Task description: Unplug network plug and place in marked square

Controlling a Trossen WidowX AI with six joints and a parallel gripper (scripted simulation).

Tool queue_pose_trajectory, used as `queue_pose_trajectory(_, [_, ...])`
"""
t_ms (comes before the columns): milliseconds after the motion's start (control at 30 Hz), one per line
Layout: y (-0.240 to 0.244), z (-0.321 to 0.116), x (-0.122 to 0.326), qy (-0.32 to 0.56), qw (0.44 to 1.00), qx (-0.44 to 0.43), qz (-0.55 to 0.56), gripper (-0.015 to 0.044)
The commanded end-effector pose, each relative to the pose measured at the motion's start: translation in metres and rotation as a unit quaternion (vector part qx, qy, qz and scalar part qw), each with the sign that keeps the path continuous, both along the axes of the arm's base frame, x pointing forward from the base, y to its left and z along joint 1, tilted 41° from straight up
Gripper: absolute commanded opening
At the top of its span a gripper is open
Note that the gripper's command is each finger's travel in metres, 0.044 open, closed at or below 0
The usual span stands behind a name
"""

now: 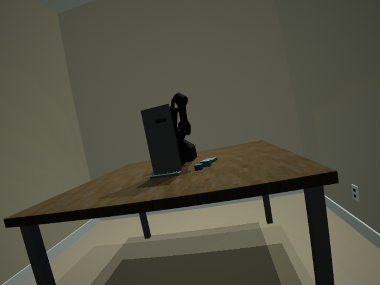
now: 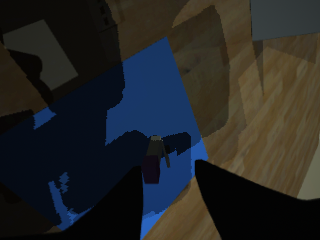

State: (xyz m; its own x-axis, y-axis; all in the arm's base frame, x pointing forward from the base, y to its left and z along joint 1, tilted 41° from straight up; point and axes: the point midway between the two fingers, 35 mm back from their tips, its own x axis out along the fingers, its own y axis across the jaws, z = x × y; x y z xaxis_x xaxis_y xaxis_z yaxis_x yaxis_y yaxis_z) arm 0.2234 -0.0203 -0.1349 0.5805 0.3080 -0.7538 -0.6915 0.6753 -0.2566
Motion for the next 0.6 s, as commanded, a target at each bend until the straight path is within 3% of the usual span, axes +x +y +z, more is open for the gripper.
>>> queue_pose_trajectory(0, [-0.0008,0.0032,-0.0028,0.000,1.000,0.001,0.002,0.0156])
queue_pose_trajectory(567, [-0.0059,0.0121,-0.0097,0.001,1.000,0.001,0.001,0.0156])
